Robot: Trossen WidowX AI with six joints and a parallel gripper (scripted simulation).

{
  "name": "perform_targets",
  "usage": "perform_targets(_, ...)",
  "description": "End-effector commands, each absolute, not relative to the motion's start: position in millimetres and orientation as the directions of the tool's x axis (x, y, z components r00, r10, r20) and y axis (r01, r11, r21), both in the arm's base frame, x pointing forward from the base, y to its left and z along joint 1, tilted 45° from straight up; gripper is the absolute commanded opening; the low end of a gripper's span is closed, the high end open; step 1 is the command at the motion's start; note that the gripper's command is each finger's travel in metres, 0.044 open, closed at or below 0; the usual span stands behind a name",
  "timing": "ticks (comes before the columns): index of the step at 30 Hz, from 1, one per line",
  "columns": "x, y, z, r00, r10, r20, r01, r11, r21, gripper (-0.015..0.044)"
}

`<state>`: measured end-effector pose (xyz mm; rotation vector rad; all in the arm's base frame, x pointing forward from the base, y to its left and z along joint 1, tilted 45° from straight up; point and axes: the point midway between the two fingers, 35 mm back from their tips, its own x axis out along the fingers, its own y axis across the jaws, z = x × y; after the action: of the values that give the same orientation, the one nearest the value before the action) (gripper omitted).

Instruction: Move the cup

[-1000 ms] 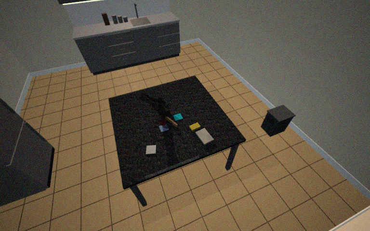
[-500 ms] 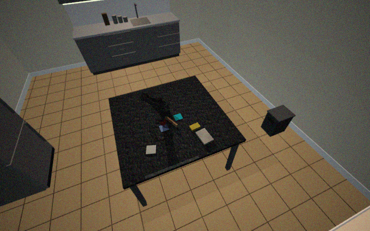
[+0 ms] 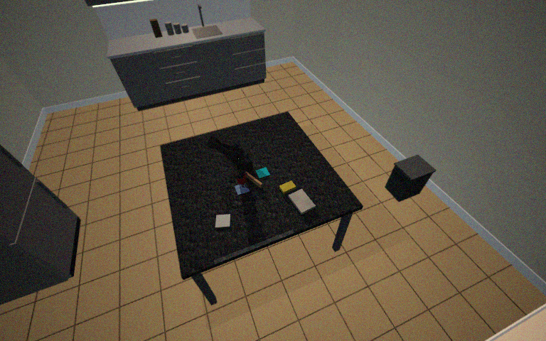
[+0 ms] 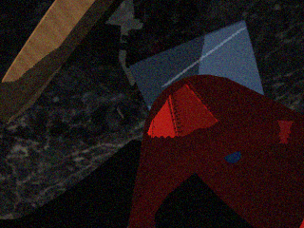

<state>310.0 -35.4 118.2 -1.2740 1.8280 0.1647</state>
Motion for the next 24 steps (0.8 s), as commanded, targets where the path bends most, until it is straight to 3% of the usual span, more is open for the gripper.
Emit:
perform_targets(1,306,-25,109,-0.091,-0.691,-0.717,-0.814,0.466,-0.346,0.0000)
perform_targets(24,288,24,68,-0.091,-0.688,-0.720,-0.814,0.468,-0.345,0.0000)
